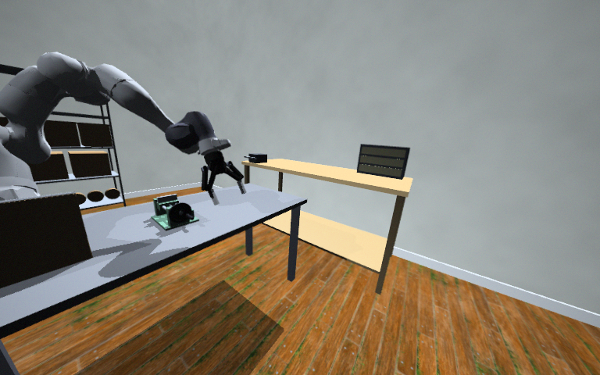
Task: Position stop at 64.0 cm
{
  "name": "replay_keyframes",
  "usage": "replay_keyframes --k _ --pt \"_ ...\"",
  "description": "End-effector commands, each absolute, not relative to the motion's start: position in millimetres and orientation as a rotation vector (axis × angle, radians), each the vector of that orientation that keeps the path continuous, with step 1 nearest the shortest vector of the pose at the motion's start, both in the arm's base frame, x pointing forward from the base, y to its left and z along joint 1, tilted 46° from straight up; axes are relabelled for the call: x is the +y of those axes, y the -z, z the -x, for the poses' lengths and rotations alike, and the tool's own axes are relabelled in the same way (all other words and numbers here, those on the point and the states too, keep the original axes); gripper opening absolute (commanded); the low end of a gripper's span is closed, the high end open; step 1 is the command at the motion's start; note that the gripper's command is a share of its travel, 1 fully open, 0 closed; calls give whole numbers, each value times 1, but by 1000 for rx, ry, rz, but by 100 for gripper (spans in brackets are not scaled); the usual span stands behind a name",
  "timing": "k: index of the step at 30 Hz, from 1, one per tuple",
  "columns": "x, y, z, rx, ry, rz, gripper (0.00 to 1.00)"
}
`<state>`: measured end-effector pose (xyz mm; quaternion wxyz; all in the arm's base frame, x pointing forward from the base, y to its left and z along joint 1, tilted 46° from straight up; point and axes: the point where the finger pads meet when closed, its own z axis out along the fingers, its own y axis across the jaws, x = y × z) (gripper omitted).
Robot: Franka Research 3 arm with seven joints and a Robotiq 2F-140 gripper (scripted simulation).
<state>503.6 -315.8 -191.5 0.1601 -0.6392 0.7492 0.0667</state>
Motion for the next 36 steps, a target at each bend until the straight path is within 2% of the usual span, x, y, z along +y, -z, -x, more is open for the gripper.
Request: replay_keyframes --k 1,36 --pt "-310 191 -502 2131 -211 1828 100" --pt "-282 168 -484 2096 -354 1741 100"
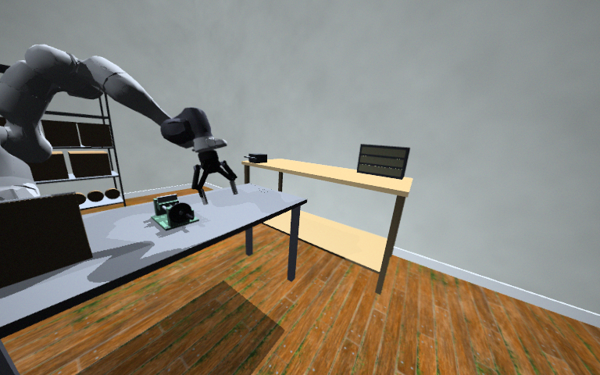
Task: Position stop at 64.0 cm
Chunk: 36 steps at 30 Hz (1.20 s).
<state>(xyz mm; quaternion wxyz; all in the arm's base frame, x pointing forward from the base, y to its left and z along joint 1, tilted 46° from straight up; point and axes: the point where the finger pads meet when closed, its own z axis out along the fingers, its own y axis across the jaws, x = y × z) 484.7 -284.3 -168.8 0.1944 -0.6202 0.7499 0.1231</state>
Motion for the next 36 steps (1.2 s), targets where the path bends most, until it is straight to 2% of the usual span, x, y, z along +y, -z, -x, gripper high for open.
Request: replay_keyframes --k 1,36 --pt "-282 168 -484 2096 -354 1741 100" --pt "-250 126 -463 2028 -507 1653 100"
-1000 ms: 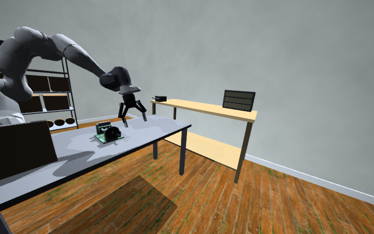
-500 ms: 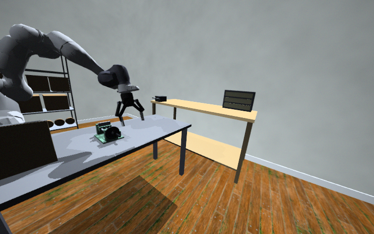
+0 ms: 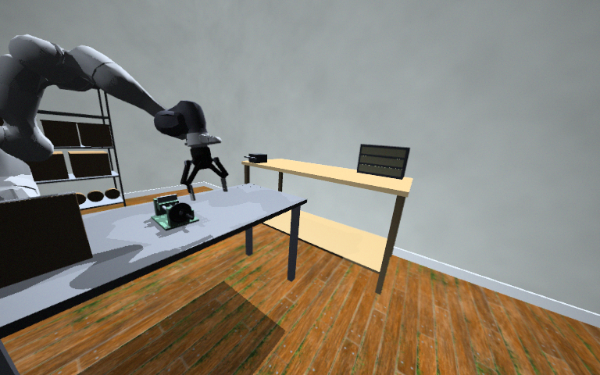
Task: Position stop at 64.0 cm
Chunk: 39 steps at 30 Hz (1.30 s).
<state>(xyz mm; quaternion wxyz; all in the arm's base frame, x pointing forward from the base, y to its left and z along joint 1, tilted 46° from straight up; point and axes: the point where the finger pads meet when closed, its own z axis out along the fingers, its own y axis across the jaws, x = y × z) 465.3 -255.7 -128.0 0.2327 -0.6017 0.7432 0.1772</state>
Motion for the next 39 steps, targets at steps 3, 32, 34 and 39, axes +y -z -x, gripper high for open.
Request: replay_keyframes --k 3,32,34,39 --pt "-250 126 -463 2028 -507 1653 100" --pt "-231 86 -445 1967 -602 1607 100" --pt "-231 86 -445 1967 -602 1607 100" --pt "-231 86 -445 1967 -602 1607 100"
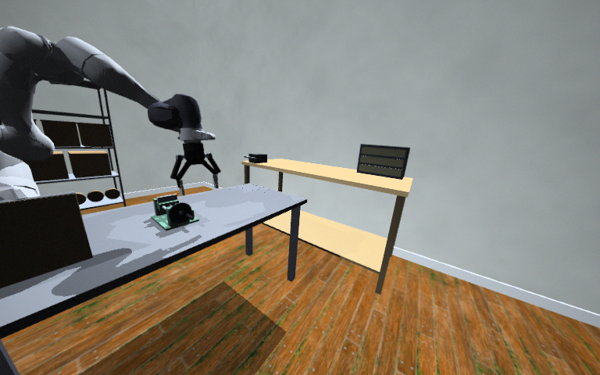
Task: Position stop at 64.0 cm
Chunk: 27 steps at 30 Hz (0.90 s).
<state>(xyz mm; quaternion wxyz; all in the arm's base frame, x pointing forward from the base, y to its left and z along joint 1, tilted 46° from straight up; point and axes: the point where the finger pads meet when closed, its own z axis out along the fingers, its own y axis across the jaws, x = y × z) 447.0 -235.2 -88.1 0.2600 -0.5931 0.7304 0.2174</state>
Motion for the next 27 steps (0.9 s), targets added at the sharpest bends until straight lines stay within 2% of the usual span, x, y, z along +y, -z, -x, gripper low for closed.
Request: replay_keyframes --k 1,27 --pt "-231 86 -445 1967 -602 1607 100" --pt "-221 57 -432 1924 -657 1587 100"
